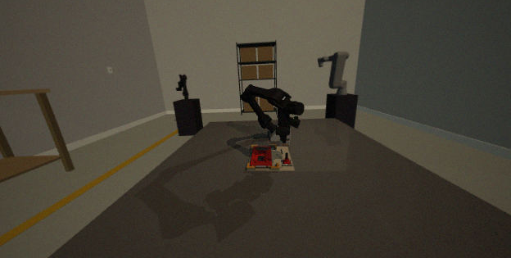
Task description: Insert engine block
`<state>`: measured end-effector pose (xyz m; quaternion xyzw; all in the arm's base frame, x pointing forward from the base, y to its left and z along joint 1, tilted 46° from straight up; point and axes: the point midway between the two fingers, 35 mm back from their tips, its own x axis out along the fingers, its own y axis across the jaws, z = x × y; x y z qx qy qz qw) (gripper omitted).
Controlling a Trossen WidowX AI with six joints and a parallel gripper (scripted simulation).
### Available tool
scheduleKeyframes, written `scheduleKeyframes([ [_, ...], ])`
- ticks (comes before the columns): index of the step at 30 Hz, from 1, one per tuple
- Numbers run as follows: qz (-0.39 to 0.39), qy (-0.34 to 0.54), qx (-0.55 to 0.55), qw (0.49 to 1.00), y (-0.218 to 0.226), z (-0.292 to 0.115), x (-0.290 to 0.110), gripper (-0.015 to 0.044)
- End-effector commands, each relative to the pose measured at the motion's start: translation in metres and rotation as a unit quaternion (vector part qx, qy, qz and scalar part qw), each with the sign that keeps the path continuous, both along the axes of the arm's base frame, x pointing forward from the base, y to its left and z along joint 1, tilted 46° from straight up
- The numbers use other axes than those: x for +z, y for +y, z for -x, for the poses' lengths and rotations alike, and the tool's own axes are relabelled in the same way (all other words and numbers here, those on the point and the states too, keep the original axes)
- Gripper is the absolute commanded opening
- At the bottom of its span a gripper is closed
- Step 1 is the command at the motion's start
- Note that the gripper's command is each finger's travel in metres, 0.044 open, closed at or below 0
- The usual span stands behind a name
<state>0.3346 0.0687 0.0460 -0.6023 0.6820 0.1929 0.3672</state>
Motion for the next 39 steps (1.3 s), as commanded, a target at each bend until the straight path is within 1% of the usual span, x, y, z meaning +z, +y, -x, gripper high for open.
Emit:
scheduleKeyframes([
  [1, 0.001, -0.042, -0.041, 0.998, -0.010, -0.002, 0.006, 0.0000],
  [10, 0.004, -0.145, -0.150, 0.978, -0.035, -0.007, 0.019, 0.0000],
  [19, 0.010, -0.245, -0.256, 0.935, -0.061, -0.010, 0.031, 0.0000],
  [27, 0.015, -0.331, -0.344, 0.879, -0.084, -0.011, 0.042, 0.0000],
  [39, 0.025, -0.443, -0.456, 0.772, -0.117, -0.009, 0.058, 0.0000],
])
